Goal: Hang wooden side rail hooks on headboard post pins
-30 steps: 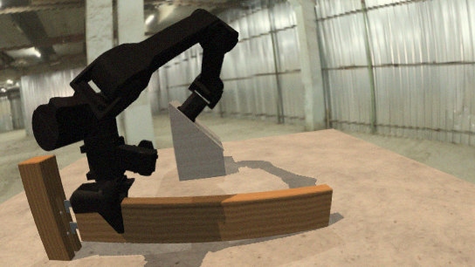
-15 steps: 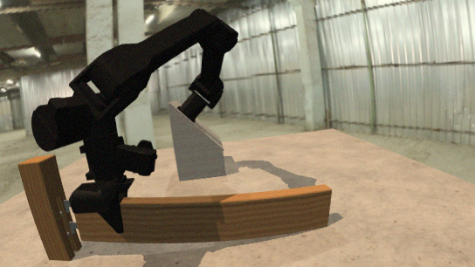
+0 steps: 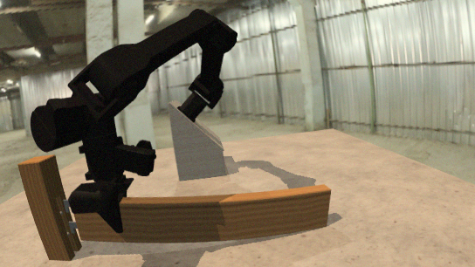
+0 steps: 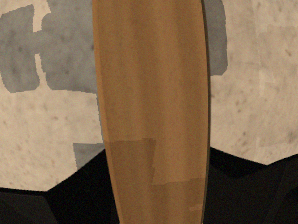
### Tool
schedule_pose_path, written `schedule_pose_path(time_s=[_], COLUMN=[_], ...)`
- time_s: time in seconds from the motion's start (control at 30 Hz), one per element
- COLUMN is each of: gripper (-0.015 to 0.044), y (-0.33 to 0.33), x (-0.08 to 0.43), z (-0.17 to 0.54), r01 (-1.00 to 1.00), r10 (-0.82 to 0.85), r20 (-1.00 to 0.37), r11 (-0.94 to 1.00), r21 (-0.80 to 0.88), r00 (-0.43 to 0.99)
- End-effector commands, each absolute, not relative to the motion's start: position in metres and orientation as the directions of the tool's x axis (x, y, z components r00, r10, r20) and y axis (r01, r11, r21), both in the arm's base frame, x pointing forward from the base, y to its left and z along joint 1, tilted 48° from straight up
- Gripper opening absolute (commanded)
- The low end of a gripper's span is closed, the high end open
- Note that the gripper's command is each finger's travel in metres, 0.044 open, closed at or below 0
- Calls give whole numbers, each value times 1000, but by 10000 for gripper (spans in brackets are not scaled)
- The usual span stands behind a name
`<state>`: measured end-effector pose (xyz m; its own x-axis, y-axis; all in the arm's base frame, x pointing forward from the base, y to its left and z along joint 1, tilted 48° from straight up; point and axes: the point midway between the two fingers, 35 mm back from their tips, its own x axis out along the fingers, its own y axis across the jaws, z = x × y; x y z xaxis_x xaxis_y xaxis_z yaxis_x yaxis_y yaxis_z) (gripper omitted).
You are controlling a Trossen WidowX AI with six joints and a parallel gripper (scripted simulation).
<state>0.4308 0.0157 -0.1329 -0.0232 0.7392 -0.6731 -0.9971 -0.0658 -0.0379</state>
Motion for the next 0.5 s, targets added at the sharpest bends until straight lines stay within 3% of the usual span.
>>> schedule_pose_path(time_s=[0.0,0.47], gripper=[0,0], y=[8,7], x=[434,435], z=[-131,-132], r01=[-997,-997], r10=[736,735], r20=[-677,-678], r11=[-55,-55], r21=[-49,-49], r00=[-8,-8])
